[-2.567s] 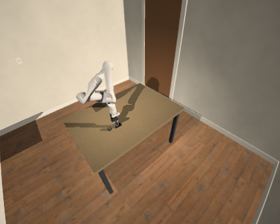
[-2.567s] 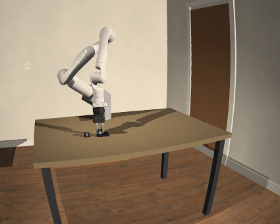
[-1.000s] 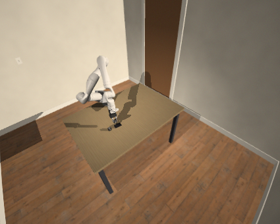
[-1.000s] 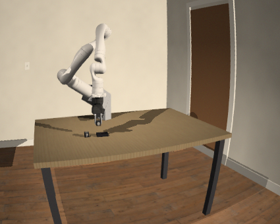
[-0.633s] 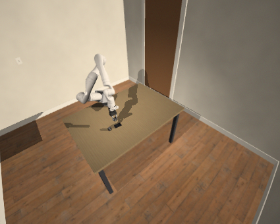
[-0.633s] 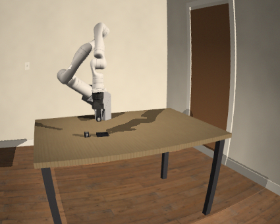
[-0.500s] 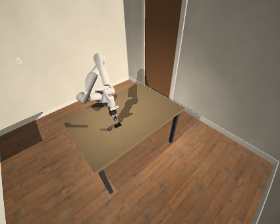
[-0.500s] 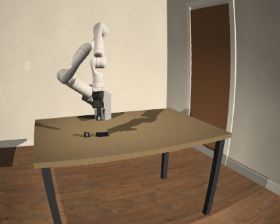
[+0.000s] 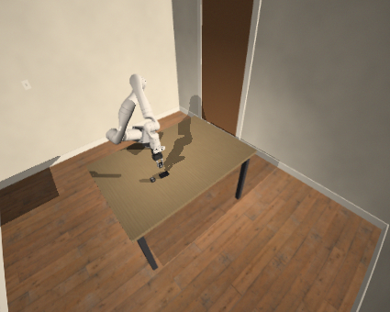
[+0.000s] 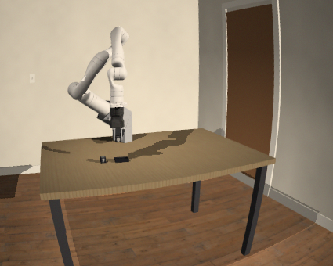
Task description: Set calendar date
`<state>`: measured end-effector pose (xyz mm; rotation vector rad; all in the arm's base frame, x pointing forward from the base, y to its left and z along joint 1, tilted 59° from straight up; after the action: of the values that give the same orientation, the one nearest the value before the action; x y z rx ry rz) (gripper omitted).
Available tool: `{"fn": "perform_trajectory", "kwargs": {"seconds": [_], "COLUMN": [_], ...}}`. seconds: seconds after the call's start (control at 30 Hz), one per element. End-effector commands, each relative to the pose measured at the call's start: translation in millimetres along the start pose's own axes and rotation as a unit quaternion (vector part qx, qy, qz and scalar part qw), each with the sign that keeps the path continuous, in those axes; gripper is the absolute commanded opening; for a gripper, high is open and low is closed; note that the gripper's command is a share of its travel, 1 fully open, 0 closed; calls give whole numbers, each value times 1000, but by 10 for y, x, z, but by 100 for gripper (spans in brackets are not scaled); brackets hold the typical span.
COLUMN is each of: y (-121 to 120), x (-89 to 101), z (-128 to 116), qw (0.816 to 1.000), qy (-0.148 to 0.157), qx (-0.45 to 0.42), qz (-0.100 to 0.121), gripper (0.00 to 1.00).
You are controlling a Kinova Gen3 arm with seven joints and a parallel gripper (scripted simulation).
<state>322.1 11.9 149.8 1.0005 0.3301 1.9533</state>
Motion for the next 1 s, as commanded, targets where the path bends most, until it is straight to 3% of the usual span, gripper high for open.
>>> {"fn": "perform_trajectory", "kwargs": {"seconds": [0.0, 0.47, 0.97], "y": [-3, 9, 62], "x": [4, 1, -11], "z": [1, 9, 43], "qw": [1000, 1000, 996], "qy": [0, 0, -2], "qx": [0, -17, -94], "qz": [1, 0, -4], "gripper": [57, 57, 57]}}
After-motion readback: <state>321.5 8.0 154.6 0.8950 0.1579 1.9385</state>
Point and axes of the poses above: the point where the finger pads meet when closed, its own x axis back along the fingers, its own y axis across the jaws, z = x × y, the point moved 9 cm from there along x, back along the fingers, and after that the axes turned 15 degrees about -x, right-handed, at the moved point
